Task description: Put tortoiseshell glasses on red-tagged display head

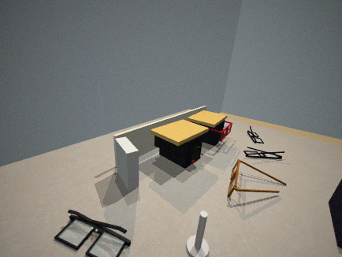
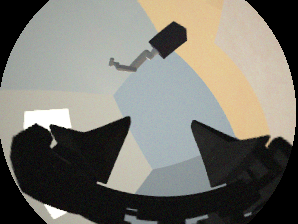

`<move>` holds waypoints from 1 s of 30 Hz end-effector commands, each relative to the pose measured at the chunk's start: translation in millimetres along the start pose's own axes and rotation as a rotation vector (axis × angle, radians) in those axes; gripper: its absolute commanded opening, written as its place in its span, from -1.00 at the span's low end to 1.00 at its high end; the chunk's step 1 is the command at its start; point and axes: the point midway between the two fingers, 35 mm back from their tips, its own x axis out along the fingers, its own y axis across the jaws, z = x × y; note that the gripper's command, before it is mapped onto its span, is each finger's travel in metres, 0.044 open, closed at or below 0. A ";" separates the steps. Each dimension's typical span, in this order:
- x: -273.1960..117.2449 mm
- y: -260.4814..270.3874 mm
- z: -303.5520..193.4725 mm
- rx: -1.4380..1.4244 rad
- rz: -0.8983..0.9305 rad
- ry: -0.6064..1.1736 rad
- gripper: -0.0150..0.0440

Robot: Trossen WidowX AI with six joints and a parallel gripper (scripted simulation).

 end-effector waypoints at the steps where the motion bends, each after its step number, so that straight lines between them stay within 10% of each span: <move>1: 0.0 0.0 0.0 0.000 0.000 0.000 0.95; 8: 0.0 0.0 0.0 0.000 0.000 0.000 1.00; 17: -21.3 -76.2 -97.8 -0.699 -0.206 0.263 0.20; 30: -79.2 -164.8 -177.3 -1.410 -0.289 0.649 0.19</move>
